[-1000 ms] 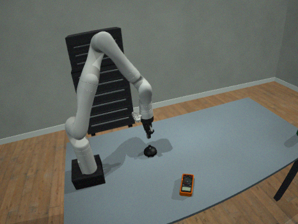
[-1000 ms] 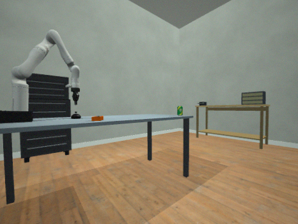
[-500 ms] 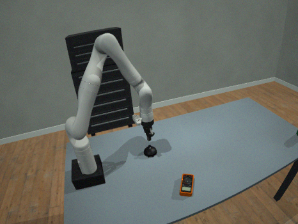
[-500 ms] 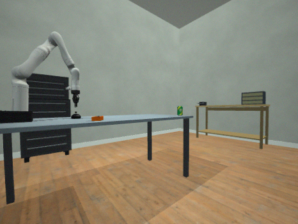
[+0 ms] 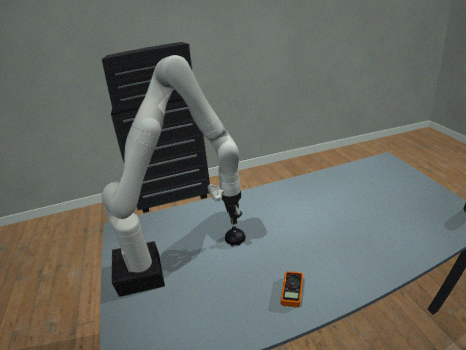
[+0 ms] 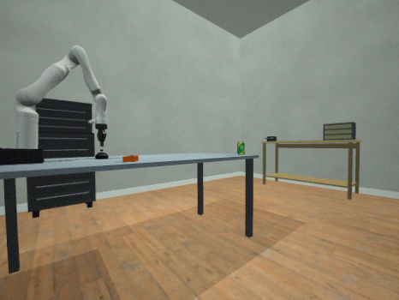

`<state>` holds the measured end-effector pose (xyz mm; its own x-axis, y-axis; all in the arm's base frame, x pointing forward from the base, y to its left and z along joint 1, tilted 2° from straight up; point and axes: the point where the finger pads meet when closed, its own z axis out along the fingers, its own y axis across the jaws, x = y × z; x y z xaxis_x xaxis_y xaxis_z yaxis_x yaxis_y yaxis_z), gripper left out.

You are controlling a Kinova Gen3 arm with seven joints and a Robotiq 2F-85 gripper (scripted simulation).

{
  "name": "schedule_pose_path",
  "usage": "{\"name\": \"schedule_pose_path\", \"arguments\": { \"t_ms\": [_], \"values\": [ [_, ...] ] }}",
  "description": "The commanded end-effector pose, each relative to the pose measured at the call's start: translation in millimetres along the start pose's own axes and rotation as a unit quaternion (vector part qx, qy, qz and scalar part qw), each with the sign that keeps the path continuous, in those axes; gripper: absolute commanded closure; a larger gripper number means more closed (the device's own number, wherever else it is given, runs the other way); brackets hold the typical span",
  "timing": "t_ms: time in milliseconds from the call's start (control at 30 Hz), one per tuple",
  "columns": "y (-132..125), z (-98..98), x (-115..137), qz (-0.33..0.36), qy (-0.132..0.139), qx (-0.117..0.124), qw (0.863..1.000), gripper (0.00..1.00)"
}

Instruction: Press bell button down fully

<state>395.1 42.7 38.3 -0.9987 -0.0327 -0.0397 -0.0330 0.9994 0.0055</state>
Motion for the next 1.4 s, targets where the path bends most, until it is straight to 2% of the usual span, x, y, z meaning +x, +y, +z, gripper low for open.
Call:
{"name": "schedule_pose_path", "arguments": {
  "t_ms": [0, 1367],
  "values": [
    [-2.2, 6.7, 2.0, 0.002, 0.002, 0.000, 1.000, 0.90],
    [-1.8, 11.5, 1.9, 0.001, 0.003, -0.001, 1.000, 0.90]
  ]
}}
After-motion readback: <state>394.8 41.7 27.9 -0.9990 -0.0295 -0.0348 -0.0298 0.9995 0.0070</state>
